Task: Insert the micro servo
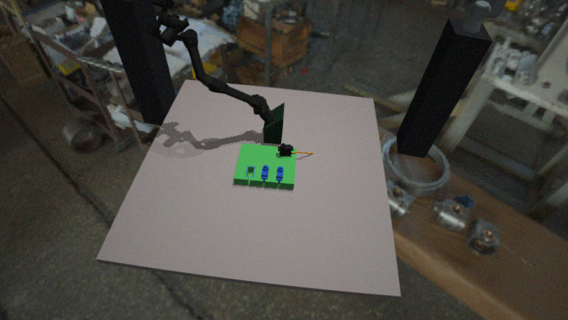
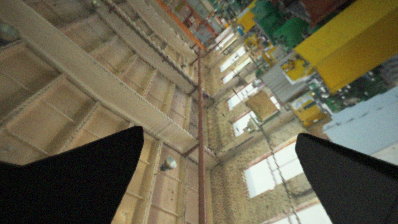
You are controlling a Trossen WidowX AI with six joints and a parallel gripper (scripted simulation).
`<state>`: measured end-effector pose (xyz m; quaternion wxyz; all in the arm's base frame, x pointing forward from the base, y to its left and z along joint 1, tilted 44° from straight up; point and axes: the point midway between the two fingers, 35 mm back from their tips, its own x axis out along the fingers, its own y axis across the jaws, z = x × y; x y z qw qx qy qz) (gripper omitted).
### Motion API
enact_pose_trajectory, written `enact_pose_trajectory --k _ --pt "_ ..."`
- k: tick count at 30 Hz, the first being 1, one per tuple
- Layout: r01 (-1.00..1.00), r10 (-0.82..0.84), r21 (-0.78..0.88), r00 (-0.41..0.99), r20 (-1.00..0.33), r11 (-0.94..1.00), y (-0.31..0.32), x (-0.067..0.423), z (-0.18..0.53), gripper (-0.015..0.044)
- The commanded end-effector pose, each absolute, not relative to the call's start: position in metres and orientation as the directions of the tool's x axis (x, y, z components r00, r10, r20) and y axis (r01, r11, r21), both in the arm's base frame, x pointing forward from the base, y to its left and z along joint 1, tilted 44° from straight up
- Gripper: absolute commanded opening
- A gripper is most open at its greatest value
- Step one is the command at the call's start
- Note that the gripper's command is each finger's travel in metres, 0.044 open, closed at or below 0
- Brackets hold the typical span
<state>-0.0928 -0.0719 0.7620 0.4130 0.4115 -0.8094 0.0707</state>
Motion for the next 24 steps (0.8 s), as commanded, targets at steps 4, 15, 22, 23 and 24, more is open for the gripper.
enact_pose_trajectory --k 4,15,22,23,24 --pt "-0.727 -0.586 0.183 -0.349 0.731 0.662 -0.065 -0.104 0.761 0.044" --pt "-0.69 -0.47 0.015 -0.478 0.742 0.724 -0.026 -0.15 0.753 0.044" --pt "-0.665 -0.42 -0.047 -0.523 0.742 0.745 -0.01 -0.163 0.749 0.044" --pt "-0.661 -0.408 -0.062 -0.532 0.742 0.748 -0.006 -0.166 0.748 0.044" --pt "-0.659 -0.403 -0.069 -0.537 0.741 0.749 -0.004 -0.167 0.748 0.044"
